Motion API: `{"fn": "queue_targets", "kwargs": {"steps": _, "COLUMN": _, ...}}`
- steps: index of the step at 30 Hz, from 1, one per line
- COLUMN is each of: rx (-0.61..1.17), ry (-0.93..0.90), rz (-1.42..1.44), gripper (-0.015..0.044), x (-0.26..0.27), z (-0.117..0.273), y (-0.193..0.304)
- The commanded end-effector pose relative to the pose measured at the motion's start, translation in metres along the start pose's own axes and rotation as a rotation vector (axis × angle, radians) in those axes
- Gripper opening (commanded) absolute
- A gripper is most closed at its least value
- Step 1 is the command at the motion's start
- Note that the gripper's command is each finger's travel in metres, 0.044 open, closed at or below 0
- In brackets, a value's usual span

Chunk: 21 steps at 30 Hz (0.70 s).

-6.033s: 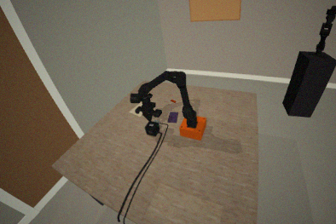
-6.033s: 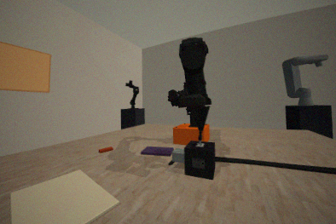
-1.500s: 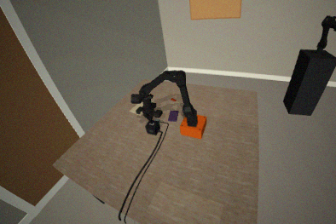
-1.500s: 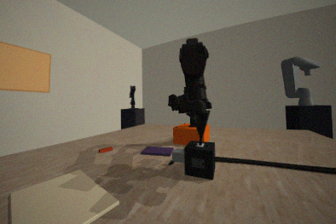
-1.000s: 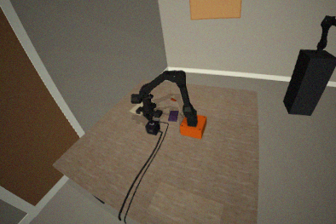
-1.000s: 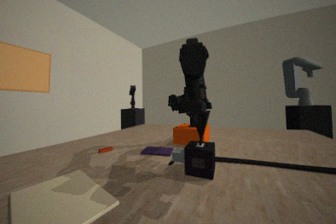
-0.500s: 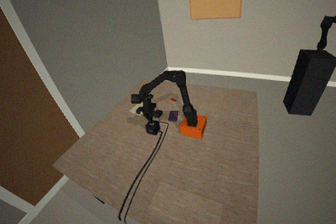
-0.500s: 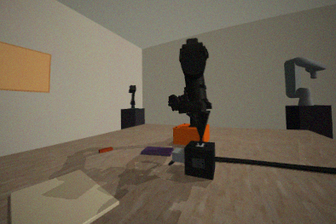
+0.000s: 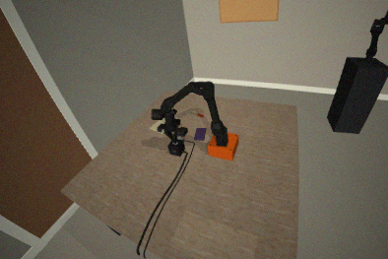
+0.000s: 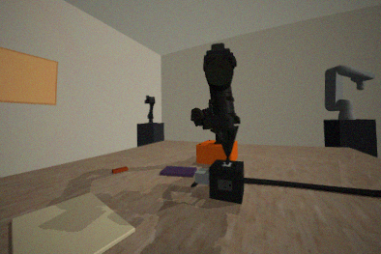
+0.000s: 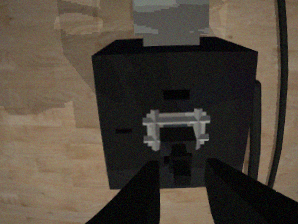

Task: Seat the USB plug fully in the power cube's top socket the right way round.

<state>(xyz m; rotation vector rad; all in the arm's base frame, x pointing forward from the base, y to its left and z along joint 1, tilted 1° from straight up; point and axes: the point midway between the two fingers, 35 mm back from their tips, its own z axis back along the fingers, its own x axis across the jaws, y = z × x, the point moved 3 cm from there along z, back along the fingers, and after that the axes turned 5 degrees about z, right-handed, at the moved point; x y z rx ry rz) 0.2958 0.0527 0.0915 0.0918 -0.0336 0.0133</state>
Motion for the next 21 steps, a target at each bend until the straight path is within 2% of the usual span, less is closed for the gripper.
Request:
{"fn": "queue_targets", "kwargs": {"steps": 1, "rx": 0.0, "ry": 0.0, "rz": 0.0, "gripper": 0.0095, "x": 0.0, "z": 0.0, "y": 0.0}}
{"fn": "queue_targets", "kwargs": {"steps": 21, "rx": 0.0, "ry": 0.0, "rz": 0.0, "gripper": 0.0095, "x": 0.0, "z": 0.011, "y": 0.001}}
